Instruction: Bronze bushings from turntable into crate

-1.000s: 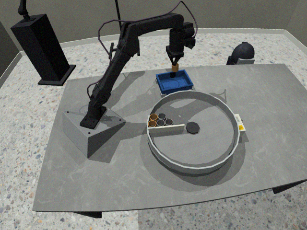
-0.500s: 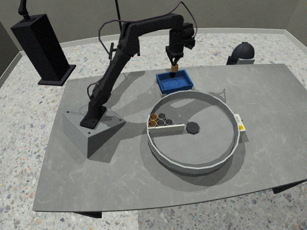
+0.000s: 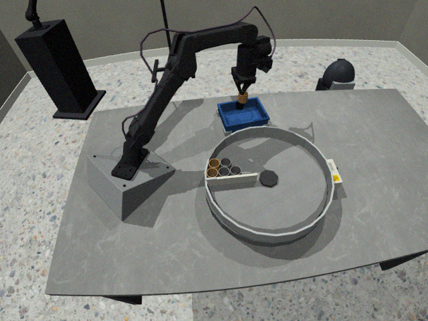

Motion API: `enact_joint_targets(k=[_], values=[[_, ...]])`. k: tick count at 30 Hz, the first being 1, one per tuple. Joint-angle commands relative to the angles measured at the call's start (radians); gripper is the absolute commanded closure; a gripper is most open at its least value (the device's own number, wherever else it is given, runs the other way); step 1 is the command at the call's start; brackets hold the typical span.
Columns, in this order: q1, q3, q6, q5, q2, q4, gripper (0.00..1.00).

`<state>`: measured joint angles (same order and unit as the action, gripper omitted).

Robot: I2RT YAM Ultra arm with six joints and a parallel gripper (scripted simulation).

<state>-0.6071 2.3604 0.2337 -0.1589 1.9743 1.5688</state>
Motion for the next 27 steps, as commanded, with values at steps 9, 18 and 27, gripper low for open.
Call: enact_joint_targets(k=[9, 18, 27], values=[[0.01, 0.038, -0.001, 0.02, -0.056, -0.004, 1.0], [0.01, 0.038, -0.001, 0.02, -0.056, -0.004, 1.0], [-0.011, -0.075, 0.008, 0.024, -0.081, -0.077, 1.0]])
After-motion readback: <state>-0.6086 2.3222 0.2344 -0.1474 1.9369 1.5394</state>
